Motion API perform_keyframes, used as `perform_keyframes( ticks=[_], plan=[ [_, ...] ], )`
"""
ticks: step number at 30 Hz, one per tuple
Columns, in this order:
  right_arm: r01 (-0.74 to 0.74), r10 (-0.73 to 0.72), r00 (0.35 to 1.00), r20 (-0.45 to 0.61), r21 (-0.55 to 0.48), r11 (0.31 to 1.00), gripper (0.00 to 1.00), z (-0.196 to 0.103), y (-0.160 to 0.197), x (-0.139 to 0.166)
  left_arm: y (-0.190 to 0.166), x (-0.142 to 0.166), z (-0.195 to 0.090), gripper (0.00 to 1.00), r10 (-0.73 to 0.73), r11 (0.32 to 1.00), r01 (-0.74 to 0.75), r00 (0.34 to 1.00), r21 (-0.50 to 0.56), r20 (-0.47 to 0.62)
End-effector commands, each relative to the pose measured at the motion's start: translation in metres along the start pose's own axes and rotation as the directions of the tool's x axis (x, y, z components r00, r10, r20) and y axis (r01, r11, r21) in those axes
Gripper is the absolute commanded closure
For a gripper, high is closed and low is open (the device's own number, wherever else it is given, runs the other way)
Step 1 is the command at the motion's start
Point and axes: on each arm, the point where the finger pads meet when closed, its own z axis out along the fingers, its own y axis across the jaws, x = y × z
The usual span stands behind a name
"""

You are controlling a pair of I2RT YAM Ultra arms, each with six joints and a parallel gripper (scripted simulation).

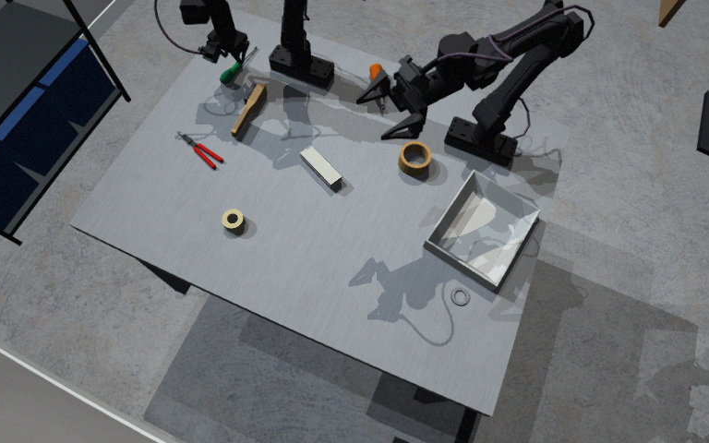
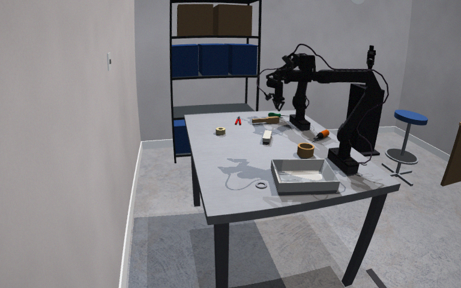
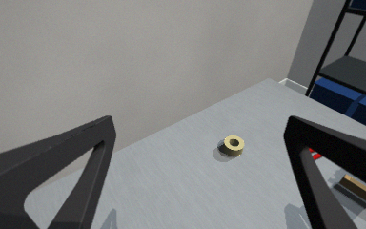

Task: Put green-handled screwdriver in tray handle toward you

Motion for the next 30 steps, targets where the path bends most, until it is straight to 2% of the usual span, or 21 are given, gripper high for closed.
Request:
perform_keyframes(
  ticks=[1, 4, 8, 13, 15, 18, 23, 30],
  plan=[
    [0.013, -0.013, 1.0, 0.01, 0.014, 1.0, 0.38, -0.007, -0.006, -0.005, -0.052, -0.007, 0.006, 0.0, -0.003, 0.993, -0.001, 0.999, 0.122, 0.033],
    [0.013, -0.013, 1.0, 0.01, 0.014, 1.0, 0.38, -0.007, -0.006, -0.005, -0.11, 0.011, 0.001, 0.0, 0.013, 0.964, -0.013, 1.0, 0.264, 0.001],
    [0.013, -0.013, 1.0, 0.01, 0.014, 1.0, 0.38, -0.007, -0.006, -0.005, -0.185, 0.027, -0.019, 0.0, 0.039, 0.899, -0.027, 0.999, 0.437, -0.019],
    [0.013, -0.013, 1.0, 0.01, 0.014, 1.0, 0.38, -0.007, -0.006, -0.005, -0.255, 0.048, -0.053, 0.0, 0.076, 0.801, -0.039, 0.996, 0.598, -0.038],
    [0.013, -0.013, 1.0, 0.01, 0.014, 1.0, 0.38, -0.007, -0.006, -0.005, -0.255, 0.048, -0.053, 0.0, 0.076, 0.801, -0.039, 0.996, 0.598, -0.038],
    [0.013, -0.013, 1.0, 0.01, 0.014, 1.0, 0.38, -0.007, -0.006, -0.005, -0.292, 0.062, -0.079, 0.0, 0.104, 0.731, -0.044, 0.994, 0.681, -0.046],
    [0.013, -0.013, 1.0, 0.01, 0.014, 1.0, 0.38, -0.007, -0.006, -0.005, -0.325, 0.072, -0.109, 0.0, 0.128, 0.655, -0.049, 0.991, 0.754, -0.046],
    [0.013, -0.013, 1.0, 0.01, 0.014, 1.0, 0.38, -0.007, -0.006, -0.005, -0.334, 0.077, -0.12, 0.0, 0.139, 0.628, -0.052, 0.989, 0.776, -0.046]
  ],
)
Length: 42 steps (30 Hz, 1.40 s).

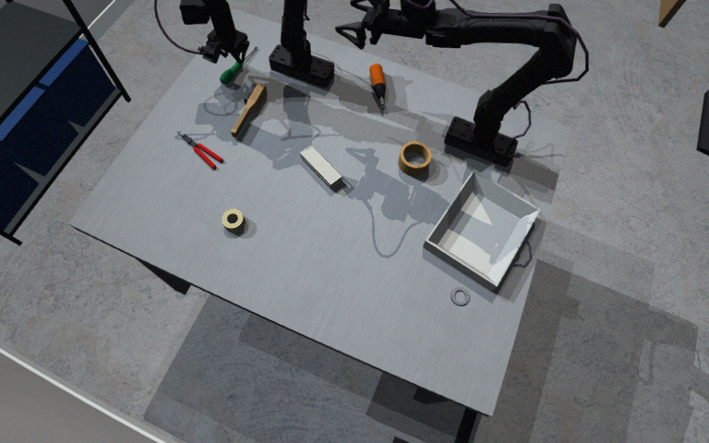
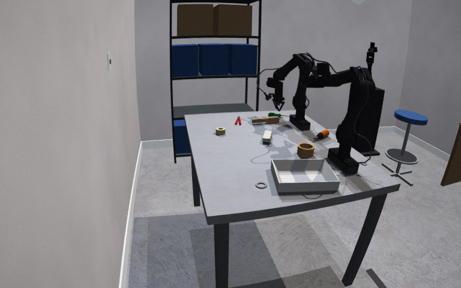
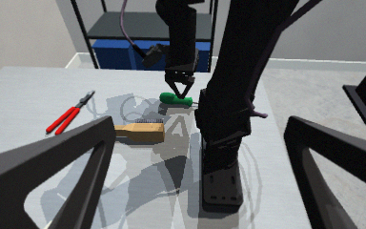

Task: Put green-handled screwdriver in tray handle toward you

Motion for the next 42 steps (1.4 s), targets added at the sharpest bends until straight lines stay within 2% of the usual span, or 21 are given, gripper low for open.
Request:
perform_keyframes(
  ticks=[1, 36, 39, 42],
  plan=[
    [0.013, -0.013, 1.0, 0.01, 0.014, 1.0, 0.38, -0.007, -0.006, -0.005, -0.002, -0.004, 0.0, 0.0, -0.007, 1.0, 0.007, 1.0, 0.002, 0.023],
    [0.015, -0.015, 1.0, 0.01, 0.014, 1.0, 0.38, 0.042, -0.008, -0.008, 0.0, -0.008, -0.001, 0.0, -0.002, 1.0, 0.002, 1.0, -0.004, 0.026],
    [0.015, -0.015, 1.0, 0.01, 0.014, 1.0, 0.42, 0.046, -0.008, -0.008, 0.0, -0.008, -0.001, 0.0, -0.002, 1.0, 0.002, 1.0, -0.004, 0.026],
    [0.015, -0.015, 1.0, 0.01, 0.014, 1.0, 0.4, 0.05, -0.008, -0.008, 0.0, -0.008, -0.001, 0.0, -0.002, 1.0, 0.002, 1.0, -0.004, 0.026]
  ],
)
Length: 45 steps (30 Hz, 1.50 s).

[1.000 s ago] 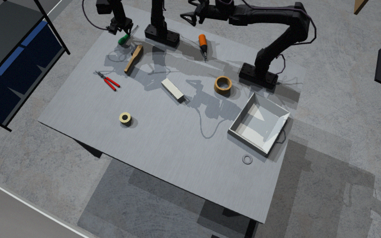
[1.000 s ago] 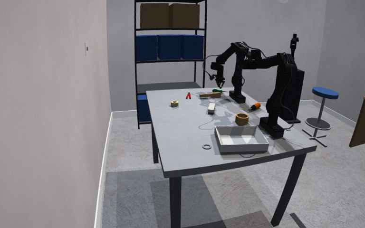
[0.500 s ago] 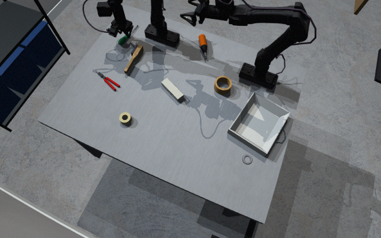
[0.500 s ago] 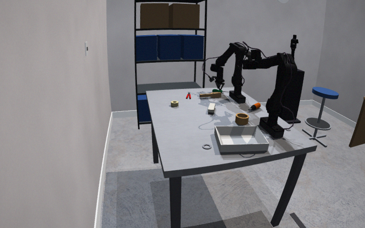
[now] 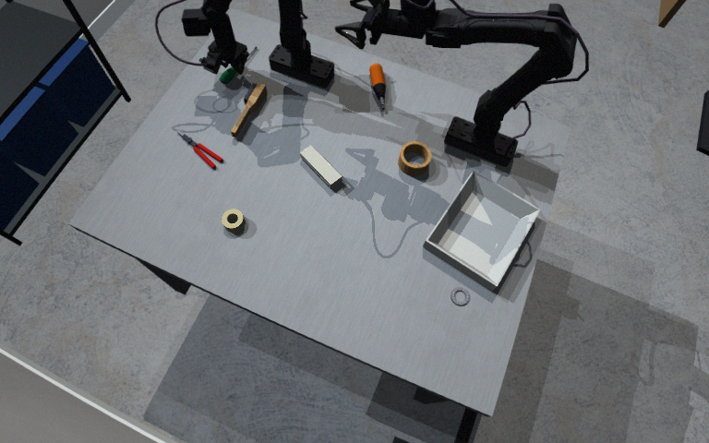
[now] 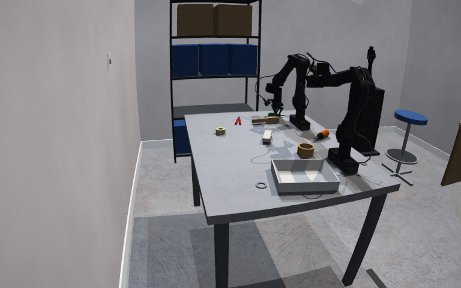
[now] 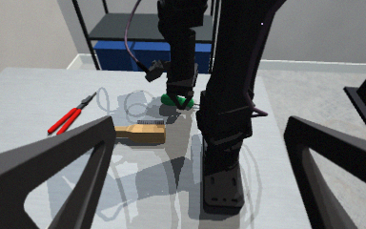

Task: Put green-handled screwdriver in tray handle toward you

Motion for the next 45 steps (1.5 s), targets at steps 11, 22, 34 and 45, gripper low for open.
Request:
perform_keyframes(
  ticks=[11, 22, 34, 45],
  plan=[
    [0.009, -0.009, 1.0, 0.008, 0.01, 1.0, 0.61, 0.006, -0.001, -0.001, -0.001, -0.007, -0.001, 0.0, -0.002, 1.0, 0.002, 1.0, 0.001, 0.02],
    [0.01, -0.01, 1.0, 0.006, 0.006, 1.0, 0.77, 0.005, 0.0, 0.0, -0.001, -0.007, -0.001, 0.0, -0.002, 1.0, 0.002, 1.0, 0.001, 0.02],
    [0.01, -0.01, 1.0, 0.014, 0.02, 1.0, 0.83, -0.03, -0.005, -0.003, -0.001, -0.007, -0.001, 0.0, -0.002, 1.0, 0.002, 1.0, 0.001, 0.02],
    [0.01, -0.01, 1.0, 0.014, 0.02, 1.0, 0.83, -0.064, -0.004, -0.002, -0.001, -0.007, -0.001, 0.0, -0.002, 1.0, 0.002, 1.0, 0.001, 0.02]
  ],
)
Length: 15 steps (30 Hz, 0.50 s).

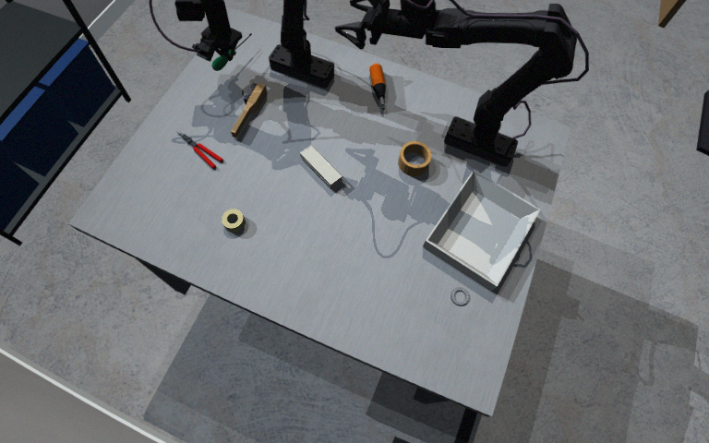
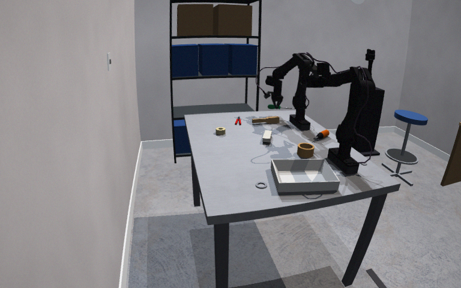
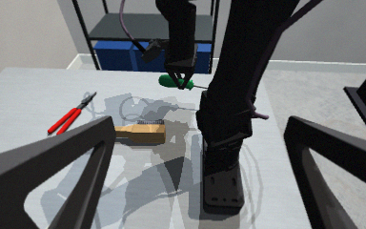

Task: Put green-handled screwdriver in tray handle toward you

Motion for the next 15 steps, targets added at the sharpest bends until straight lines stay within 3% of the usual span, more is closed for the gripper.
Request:
perform_keyframes(
  ticks=[1, 8, 15],
  plan=[
    [0.006, -0.006, 1.0, -0.004, -0.011, 1.0, 0.83, -0.012, 0.003, 0.002, 0.001, -0.002, -0.001, 0.0, -0.003, 1.0, 0.003, 1.0, -0.008, 0.0],
    [0.006, -0.006, 1.0, -0.004, -0.011, 1.0, 0.83, -0.012, 0.003, 0.002, 0.006, 0.002, -0.035, 0.0, -0.013, 1.0, 0.011, 0.994, -0.022, -0.105],
    [0.058, -0.058, 0.998, -0.001, 0.041, 0.997, 0.83, -0.013, 0.002, -0.018, 0.011, -0.019, -0.147, 0.0, -0.032, 0.998, 0.024, 0.989, -0.06, -0.142]
  ],
)
